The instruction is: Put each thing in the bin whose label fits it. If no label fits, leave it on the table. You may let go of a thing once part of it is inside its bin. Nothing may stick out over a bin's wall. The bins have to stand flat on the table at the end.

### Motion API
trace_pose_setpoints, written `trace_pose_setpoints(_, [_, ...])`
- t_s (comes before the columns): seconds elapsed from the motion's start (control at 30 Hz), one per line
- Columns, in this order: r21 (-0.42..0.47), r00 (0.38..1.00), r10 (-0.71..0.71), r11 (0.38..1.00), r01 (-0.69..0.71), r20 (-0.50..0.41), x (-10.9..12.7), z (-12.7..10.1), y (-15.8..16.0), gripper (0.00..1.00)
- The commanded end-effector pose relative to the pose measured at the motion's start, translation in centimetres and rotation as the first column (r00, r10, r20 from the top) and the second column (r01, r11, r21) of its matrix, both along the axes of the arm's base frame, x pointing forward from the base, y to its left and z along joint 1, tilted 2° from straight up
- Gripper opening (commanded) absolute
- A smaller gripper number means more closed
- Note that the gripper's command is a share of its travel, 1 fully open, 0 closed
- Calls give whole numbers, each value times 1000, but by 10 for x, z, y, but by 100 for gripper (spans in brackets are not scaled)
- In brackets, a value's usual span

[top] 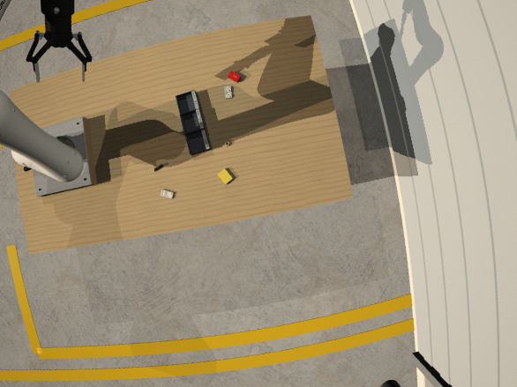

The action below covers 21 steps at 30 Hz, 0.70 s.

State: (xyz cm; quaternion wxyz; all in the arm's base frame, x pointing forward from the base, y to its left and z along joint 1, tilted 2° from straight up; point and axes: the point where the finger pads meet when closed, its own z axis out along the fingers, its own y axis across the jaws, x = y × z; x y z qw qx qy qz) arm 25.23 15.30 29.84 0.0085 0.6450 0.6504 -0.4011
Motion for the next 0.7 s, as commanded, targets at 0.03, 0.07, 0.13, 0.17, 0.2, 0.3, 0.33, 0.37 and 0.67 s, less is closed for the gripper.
trace_pose_setpoints(0.03, [0, 1000, 0, 1000, 0, 0, 0, 0, 0, 100])
trace_pose_setpoints(0.07, [0, 1000, 0, 1000, 0, 0, 0, 0, 0, 100])
trace_pose_setpoints(0.13, [0, 1000, 0, 1000, 0, 0, 0, 0, 0, 100])
trace_pose_setpoints(0.17, [0, 1000, 0, 1000, 0, 0, 0, 0, 0, 100])
trace_pose_setpoints(0.2, [0, 1000, 0, 1000, 0, 0, 0, 0, 0, 100])
trace_pose_setpoints(0.3, [0, 1000, 0, 1000, 0, 0, 0, 0, 0, 100])
trace_pose_setpoints(0.33, [0, 1000, 0, 1000, 0, 0, 0, 0, 0, 100])
trace_pose_setpoints(0.37, [0, 1000, 0, 1000, 0, 0, 0, 0, 0, 100])
trace_pose_setpoints(0.67, [0, 1000, 0, 1000, 0, 0, 1, -33, -1, 15])
